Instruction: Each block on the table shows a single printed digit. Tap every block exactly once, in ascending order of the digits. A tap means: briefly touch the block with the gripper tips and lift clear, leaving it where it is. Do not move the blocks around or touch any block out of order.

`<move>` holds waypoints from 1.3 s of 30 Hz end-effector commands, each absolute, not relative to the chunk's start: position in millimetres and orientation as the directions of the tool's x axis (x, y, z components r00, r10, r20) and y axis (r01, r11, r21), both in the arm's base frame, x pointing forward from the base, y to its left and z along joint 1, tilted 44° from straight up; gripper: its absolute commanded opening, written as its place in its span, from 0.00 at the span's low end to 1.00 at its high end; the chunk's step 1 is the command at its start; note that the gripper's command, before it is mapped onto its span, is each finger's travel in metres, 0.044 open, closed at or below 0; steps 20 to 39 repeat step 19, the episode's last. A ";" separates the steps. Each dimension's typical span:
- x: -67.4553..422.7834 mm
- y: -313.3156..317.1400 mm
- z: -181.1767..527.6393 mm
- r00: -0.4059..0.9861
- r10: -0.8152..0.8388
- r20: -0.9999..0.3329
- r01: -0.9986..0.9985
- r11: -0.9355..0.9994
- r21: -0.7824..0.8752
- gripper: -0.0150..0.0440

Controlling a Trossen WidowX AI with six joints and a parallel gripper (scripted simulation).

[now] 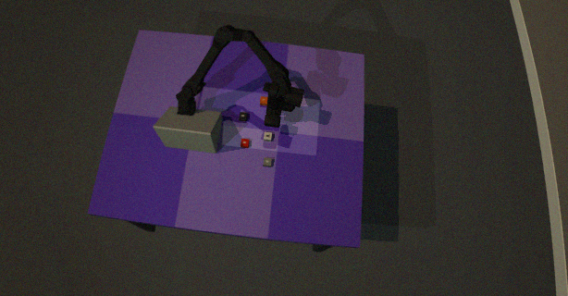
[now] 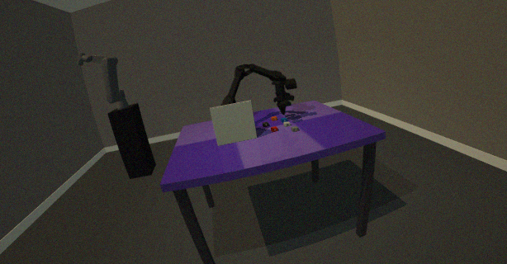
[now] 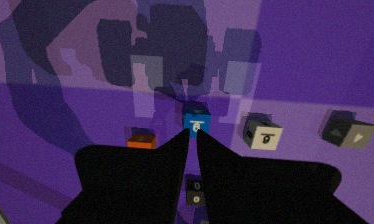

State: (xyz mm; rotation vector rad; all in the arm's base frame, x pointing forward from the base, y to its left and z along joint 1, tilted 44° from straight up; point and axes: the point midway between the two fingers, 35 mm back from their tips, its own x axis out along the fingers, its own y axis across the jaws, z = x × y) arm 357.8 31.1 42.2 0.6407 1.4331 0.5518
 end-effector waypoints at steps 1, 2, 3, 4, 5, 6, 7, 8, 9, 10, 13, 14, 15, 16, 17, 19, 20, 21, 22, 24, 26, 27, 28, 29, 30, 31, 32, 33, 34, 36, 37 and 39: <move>349.9 35.8 63.3 0.064 0.692 -0.719 0.024 0.719 0.694 0.42; 343.5 40.0 77.1 0.064 0.692 -0.719 0.025 0.719 0.694 0.47; 336.5 44.2 90.5 0.064 0.692 -0.719 0.025 0.719 0.694 0.51; 329.0 48.4 103.5 0.063 0.692 -0.719 0.025 0.719 0.694 0.56; 320.8 52.6 116.1 0.063 0.692 -0.719 0.026 0.719 0.695 0.60; 312.1 56.7 128.2 0.063 0.692 -0.719 0.026 0.719 0.695 0.64; 302.9 60.7 139.9 0.062 0.693 -0.719 0.026 0.719 0.695 0.69; 293.1 64.6 151.0 0.062 0.693 -0.718 0.027 0.718 0.695 0.73; 282.9 68.5 161.6 0.062 0.693 -0.718 0.027 0.718 0.695 0.78; 272.2 72.2 171.7 0.061 0.694 -0.718 0.027 0.718 0.696 0.82; 246.4 80.1 192.5 0.060 0.694 -0.717 0.028 0.717 0.697 0.93; 244.5 80.7 193.9 0.060 0.695 -0.717 0.028 0.717 0.697 0.93; 244.5 80.7 193.9 0.060 0.695 -0.717 0.028 0.717 0.697 0.93; 244.5 80.7 193.9 0.060 0.695 -0.717 0.028 0.717 0.697 0.93; 244.5 80.7 193.9 0.060 0.695 -0.717 0.028 0.717 0.697 0.93; 244.5 80.7 193.9 0.060 0.695 -0.717 0.028 0.717 0.697 0.93; 244.5 80.7 193.9 0.060 0.695 -0.717 0.028 0.717 0.697 0.93; 244.5 80.7 193.9 0.060 0.695 -0.717 0.028 0.717 0.697 0.93; 244.5 80.7 193.9 0.060 0.695 -0.717 0.028 0.717 0.697 0.93; 244.5 80.7 193.9 0.060 0.695 -0.717 0.028 0.717 0.697 0.93; 244.5 80.7 193.9 0.060 0.695 -0.717 0.028 0.717 0.697 0.93; 244.5 80.7 193.9 0.060 0.695 -0.717 0.028 0.717 0.697 0.93; 244.5 80.7 193.9 0.060 0.695 -0.717 0.028 0.717 0.697 0.93; 244.5 80.7 193.9 0.060 0.695 -0.717 0.028 0.717 0.697 0.93; 244.5 80.7 193.9 0.060 0.695 -0.717 0.028 0.717 0.697 0.93; 244.5 80.7 193.9 0.060 0.695 -0.717 0.028 0.717 0.697 0.93; 244.5 80.7 193.9 0.060 0.695 -0.717 0.028 0.717 0.697 0.93; 244.5 80.7 193.9 0.060 0.695 -0.717 0.028 0.717 0.697 0.93; 244.5 80.7 193.9 0.060 0.695 -0.717 0.028 0.717 0.697 0.93; 244.5 80.7 193.9 0.060 0.695 -0.717 0.028 0.717 0.697 0.93; 244.5 80.7 193.9 0.060 0.695 -0.717 0.028 0.717 0.697 0.93; 244.5 80.7 193.9 0.060 0.695 -0.717 0.028 0.717 0.697 0.93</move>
